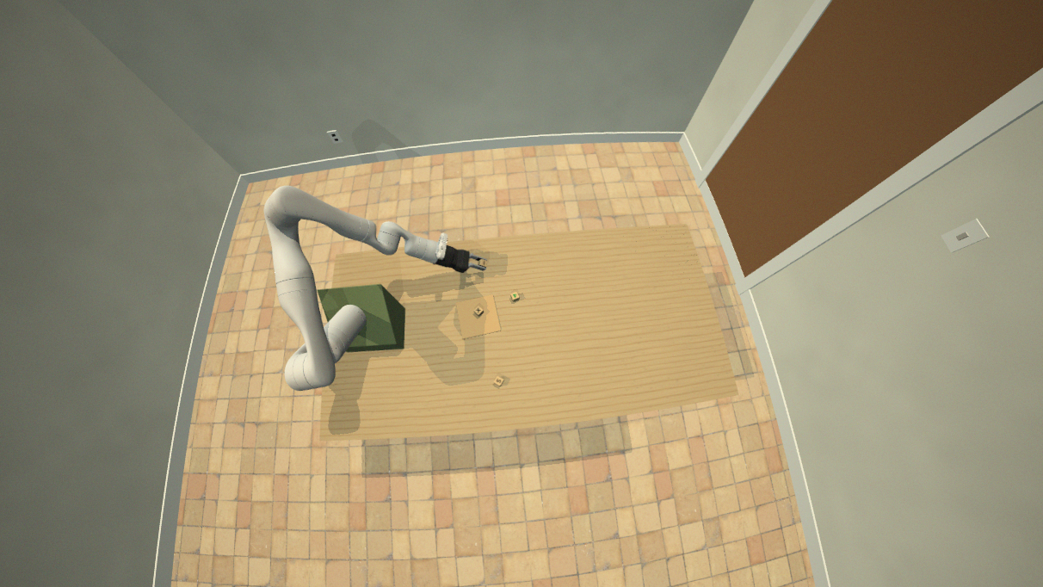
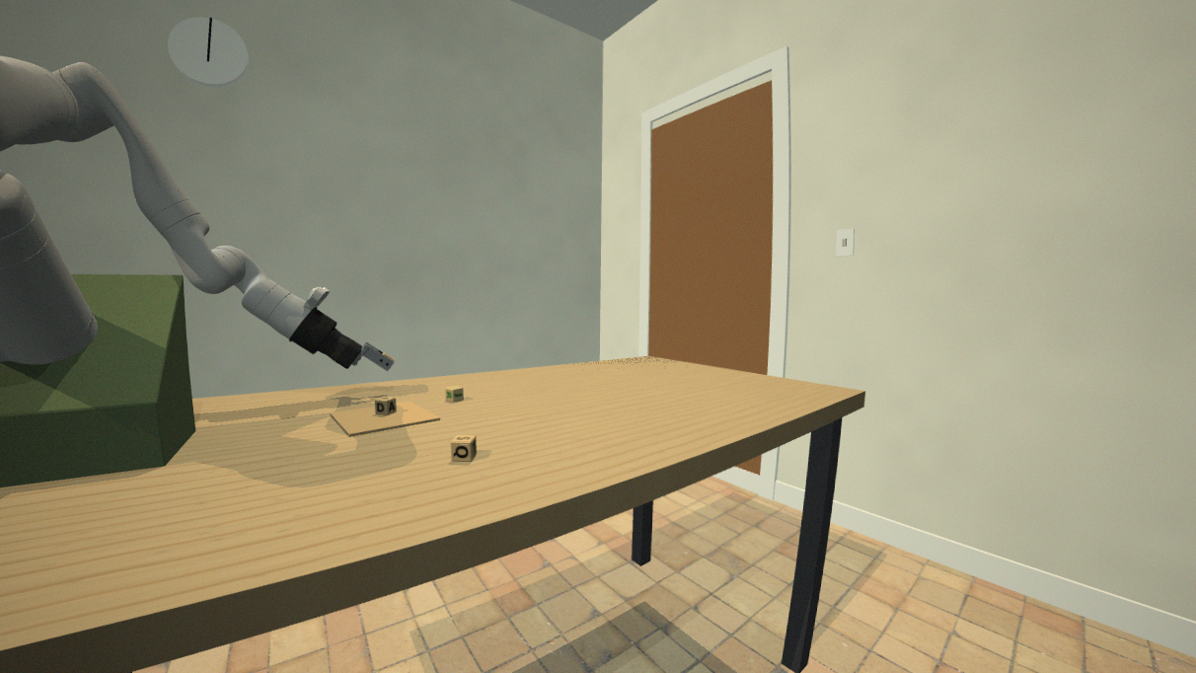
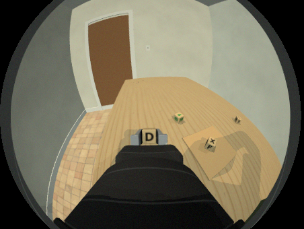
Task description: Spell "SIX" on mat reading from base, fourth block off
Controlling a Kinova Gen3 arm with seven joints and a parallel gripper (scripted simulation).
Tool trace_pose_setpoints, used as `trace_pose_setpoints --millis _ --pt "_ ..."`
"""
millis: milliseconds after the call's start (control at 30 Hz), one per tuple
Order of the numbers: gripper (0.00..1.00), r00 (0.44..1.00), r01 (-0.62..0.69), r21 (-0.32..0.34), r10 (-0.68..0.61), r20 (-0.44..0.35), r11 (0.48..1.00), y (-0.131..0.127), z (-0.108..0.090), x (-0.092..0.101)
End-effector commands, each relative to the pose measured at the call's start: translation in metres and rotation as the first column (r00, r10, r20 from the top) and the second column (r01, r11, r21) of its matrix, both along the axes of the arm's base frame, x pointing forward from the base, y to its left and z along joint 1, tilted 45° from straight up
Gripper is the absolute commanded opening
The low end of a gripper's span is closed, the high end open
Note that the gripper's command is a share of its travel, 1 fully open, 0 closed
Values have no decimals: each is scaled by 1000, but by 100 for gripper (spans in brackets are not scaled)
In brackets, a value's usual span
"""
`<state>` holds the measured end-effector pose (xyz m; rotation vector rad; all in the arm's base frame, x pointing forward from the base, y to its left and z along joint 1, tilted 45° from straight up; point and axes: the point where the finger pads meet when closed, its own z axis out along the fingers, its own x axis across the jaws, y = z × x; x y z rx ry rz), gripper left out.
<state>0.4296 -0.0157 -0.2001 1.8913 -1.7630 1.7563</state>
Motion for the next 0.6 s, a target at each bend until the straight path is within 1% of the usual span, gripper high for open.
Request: trace_pose_setpoints --millis 0,167,567 --pt "49 998 -54 -38 55 14 998 0 0 1" --pt "49 997 -74 -45 75 33 996 0 1 1" --pt "49 996 -76 -46 77 35 996 -2 -1 1"
